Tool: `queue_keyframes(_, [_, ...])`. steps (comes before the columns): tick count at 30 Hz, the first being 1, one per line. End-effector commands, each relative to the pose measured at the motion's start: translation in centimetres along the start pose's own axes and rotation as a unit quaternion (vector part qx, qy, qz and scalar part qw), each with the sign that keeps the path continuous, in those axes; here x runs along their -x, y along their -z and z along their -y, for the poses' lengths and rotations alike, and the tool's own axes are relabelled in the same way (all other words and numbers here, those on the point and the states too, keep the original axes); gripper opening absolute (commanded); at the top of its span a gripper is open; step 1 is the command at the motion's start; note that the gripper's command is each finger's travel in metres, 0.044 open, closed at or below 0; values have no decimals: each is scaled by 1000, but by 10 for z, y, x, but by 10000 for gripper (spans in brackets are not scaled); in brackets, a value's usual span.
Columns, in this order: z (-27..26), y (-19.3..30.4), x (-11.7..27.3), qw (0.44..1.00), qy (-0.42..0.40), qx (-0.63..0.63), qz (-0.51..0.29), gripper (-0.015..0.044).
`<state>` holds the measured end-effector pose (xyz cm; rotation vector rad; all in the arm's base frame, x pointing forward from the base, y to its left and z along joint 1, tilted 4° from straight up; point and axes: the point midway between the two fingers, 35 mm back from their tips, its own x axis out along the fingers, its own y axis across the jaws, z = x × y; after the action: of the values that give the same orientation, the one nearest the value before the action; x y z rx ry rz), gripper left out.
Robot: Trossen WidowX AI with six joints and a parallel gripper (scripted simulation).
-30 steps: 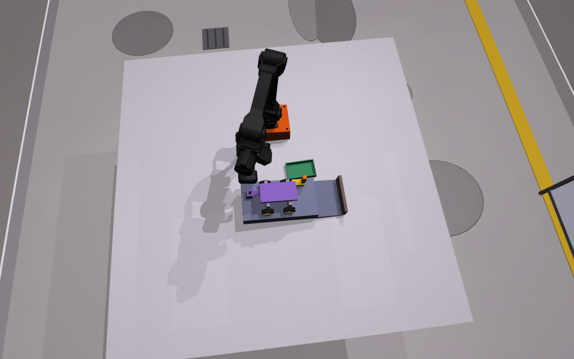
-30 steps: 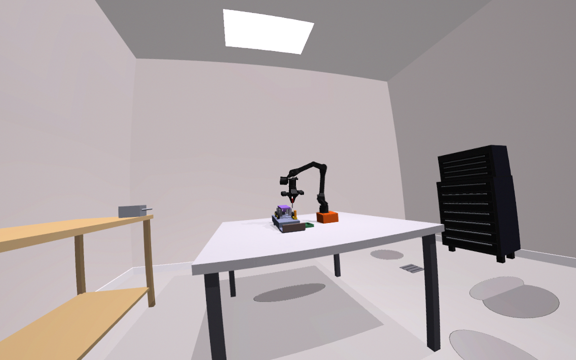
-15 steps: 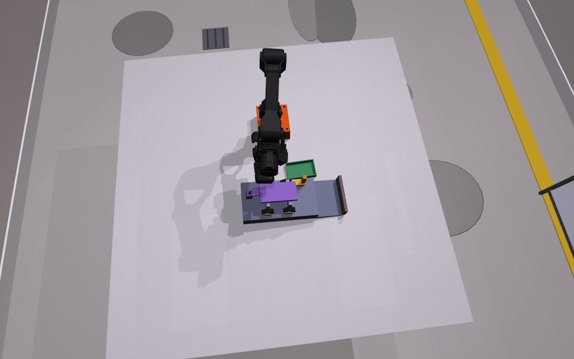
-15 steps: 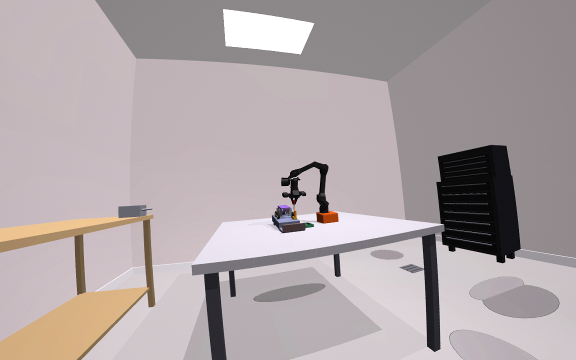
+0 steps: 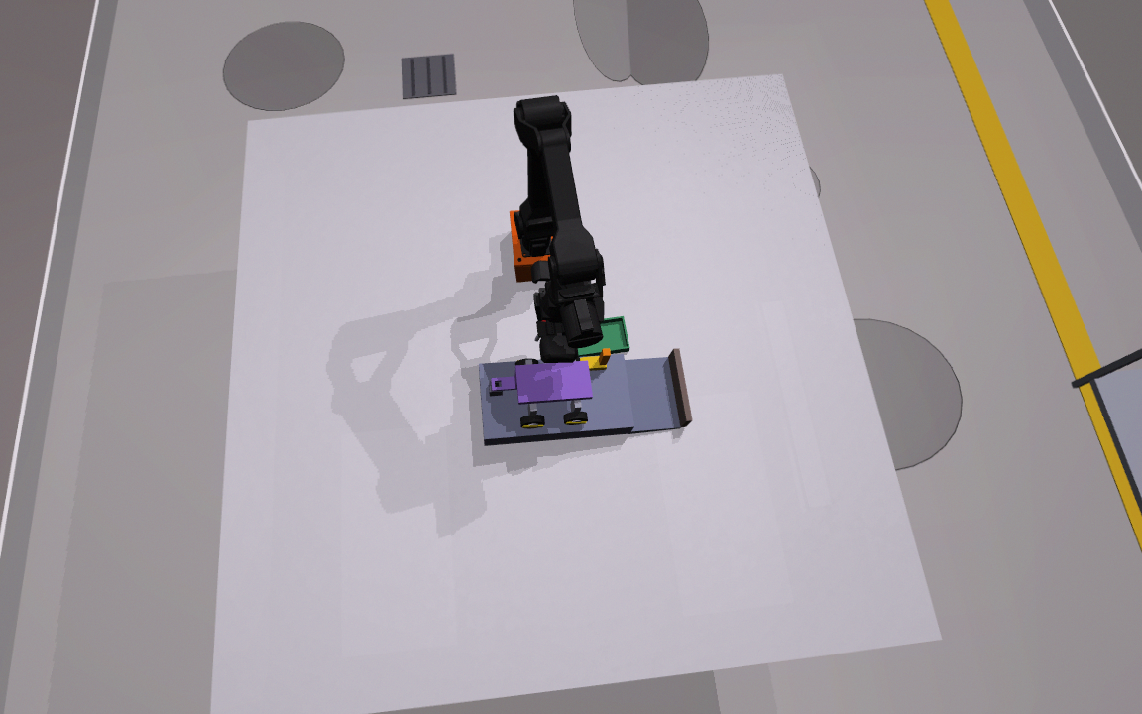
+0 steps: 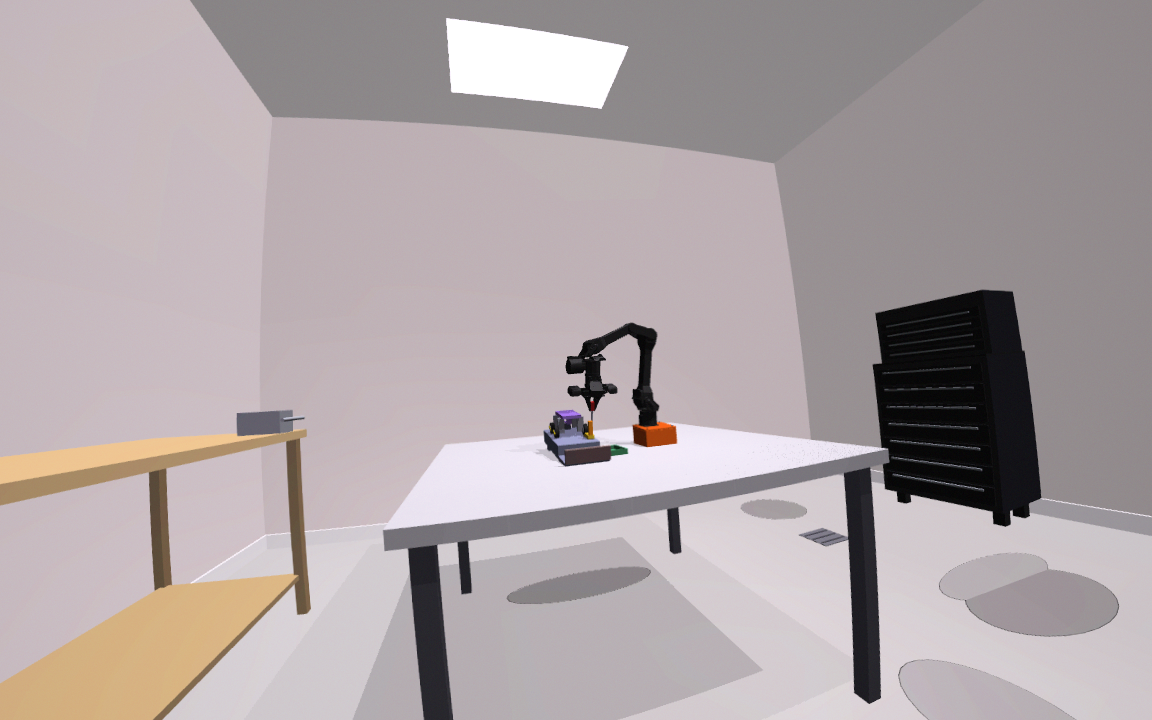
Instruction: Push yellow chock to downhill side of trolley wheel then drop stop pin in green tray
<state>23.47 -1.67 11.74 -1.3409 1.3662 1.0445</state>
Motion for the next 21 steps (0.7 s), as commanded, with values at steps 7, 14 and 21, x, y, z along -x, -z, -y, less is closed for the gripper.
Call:
queue_keyframes(7, [-1,-35,5,1000,-3,-1,0,0])
queue_keyframes(14, [-2,-63,10,1000,-3,-1,2,0])
queue_keyframes(21, [-3,-91,14,1000,-3,-1,3,0])
